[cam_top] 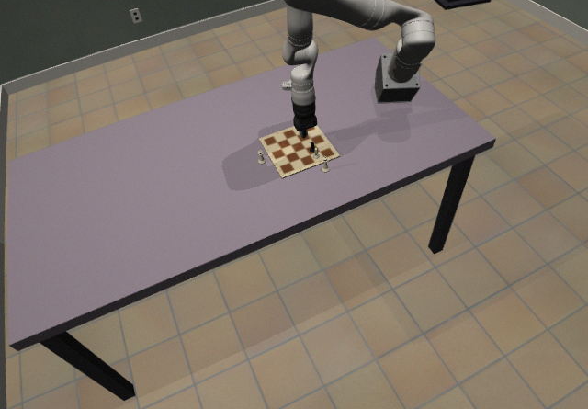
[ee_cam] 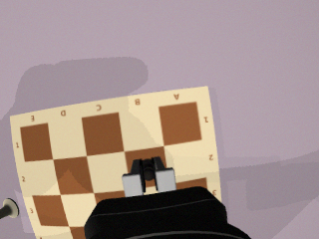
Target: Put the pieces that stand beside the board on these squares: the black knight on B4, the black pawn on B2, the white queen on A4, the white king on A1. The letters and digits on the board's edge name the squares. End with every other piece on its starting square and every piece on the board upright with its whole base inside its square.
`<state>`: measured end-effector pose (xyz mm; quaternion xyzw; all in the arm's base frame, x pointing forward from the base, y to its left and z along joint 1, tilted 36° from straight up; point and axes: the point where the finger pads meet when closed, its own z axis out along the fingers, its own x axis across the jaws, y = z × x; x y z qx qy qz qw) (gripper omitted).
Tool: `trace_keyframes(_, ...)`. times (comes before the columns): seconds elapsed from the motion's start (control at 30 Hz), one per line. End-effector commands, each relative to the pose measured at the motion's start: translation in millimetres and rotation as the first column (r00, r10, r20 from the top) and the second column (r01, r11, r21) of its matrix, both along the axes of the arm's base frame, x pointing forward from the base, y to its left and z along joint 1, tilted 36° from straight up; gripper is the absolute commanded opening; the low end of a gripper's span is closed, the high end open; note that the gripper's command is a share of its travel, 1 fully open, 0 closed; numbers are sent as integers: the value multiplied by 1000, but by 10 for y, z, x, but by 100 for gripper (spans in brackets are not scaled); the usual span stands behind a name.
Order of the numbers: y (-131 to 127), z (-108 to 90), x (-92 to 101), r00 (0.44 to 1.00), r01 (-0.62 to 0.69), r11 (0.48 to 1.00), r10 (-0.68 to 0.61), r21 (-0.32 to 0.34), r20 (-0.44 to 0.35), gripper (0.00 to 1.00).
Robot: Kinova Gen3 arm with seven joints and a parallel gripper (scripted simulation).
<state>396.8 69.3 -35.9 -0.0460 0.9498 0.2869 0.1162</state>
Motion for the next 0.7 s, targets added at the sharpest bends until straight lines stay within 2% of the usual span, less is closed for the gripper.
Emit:
trace_keyframes(0.0,0,-13,-4,1000,-1,1000,1,-5,-1,0)
trace_keyframes(0.5,0,-13,-4,1000,-1,1000,1,-5,-1,0)
trace_keyframes(0.53,0,-13,-4,1000,-1,1000,1,-5,-1,14)
trace_keyframes(0.6,0,-13,-4,1000,-1,1000,1,-5,-1,14)
trace_keyframes(0.63,0,-13,-4,1000,-1,1000,1,-5,-1,27)
trace_keyframes(0.67,0,-13,-4,1000,-1,1000,1,-5,-1,27)
